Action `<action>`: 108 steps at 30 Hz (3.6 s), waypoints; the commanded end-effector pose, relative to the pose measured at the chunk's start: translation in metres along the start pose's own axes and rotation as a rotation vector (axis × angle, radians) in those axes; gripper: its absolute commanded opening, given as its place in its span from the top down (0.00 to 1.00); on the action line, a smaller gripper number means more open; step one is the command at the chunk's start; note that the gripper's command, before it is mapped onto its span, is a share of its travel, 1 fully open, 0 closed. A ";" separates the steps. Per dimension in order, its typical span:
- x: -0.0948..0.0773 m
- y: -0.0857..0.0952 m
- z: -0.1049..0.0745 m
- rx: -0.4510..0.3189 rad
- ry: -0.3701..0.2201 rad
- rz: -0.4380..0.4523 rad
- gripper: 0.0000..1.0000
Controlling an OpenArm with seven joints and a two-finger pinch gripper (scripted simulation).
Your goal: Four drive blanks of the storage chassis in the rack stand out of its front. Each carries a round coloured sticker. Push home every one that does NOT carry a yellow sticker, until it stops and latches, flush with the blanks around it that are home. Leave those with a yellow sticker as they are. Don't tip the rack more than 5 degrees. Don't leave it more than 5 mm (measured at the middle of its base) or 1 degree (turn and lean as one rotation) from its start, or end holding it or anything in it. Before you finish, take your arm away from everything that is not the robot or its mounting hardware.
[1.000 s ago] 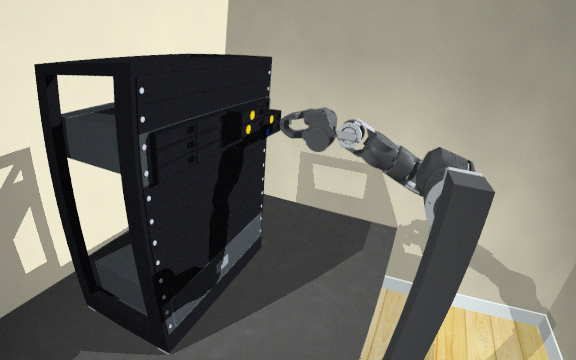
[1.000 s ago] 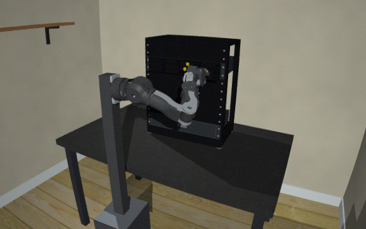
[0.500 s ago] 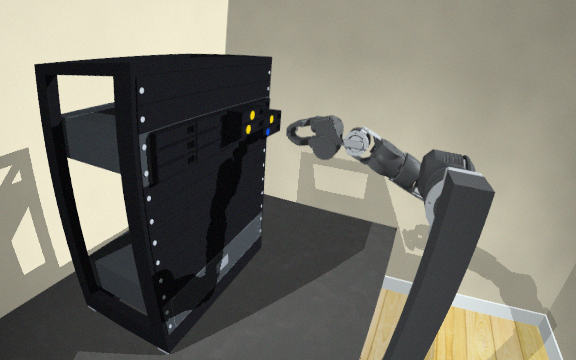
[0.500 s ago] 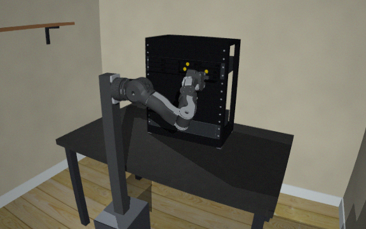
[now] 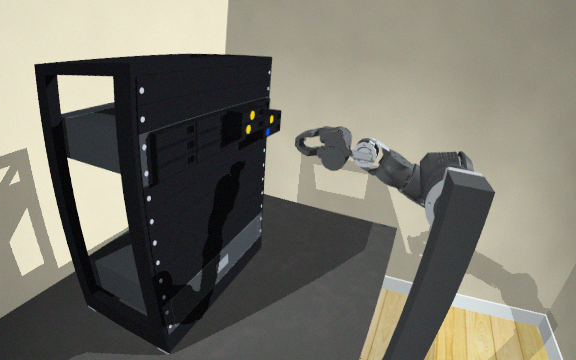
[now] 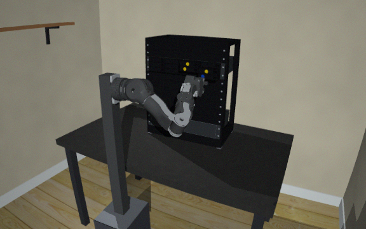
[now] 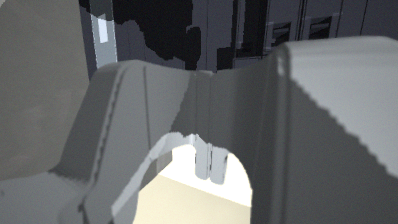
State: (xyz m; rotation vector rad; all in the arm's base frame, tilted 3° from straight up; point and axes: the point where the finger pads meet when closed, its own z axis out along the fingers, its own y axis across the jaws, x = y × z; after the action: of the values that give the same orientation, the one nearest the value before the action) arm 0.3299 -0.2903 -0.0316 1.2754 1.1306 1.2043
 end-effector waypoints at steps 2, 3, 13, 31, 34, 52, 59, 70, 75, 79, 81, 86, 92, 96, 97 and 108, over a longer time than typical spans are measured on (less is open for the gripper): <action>0.000 0.001 -0.002 -0.011 0.003 -0.004 1.00; 0.000 0.001 -0.002 -0.011 0.003 -0.004 1.00; -0.001 0.000 0.000 -0.010 0.000 -0.004 1.00; 0.000 -0.003 0.031 0.000 0.003 -0.004 1.00; 0.000 -0.004 0.037 0.000 0.002 -0.004 1.00; 0.000 -0.001 0.062 -0.005 0.002 -0.004 1.00; 0.000 -0.001 0.064 -0.005 0.003 -0.004 1.00; 0.000 -0.001 0.064 -0.005 0.003 -0.004 1.00; 0.000 -0.002 0.064 -0.005 0.003 -0.004 1.00; 0.001 -0.004 0.064 -0.005 0.002 -0.005 1.00; 0.002 -0.004 0.064 -0.005 0.003 -0.005 1.00; 0.002 -0.004 0.064 -0.005 0.003 -0.005 1.00; 0.002 -0.004 0.064 -0.005 0.003 -0.005 1.00; 0.002 -0.004 0.064 -0.005 0.003 -0.005 1.00; 0.002 -0.005 0.064 -0.005 0.002 -0.004 1.00; 0.001 -0.005 0.074 -0.005 0.002 -0.004 1.00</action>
State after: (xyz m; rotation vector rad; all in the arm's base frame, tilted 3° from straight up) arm 0.4032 -0.2948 -0.0356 1.2706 1.1302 1.2005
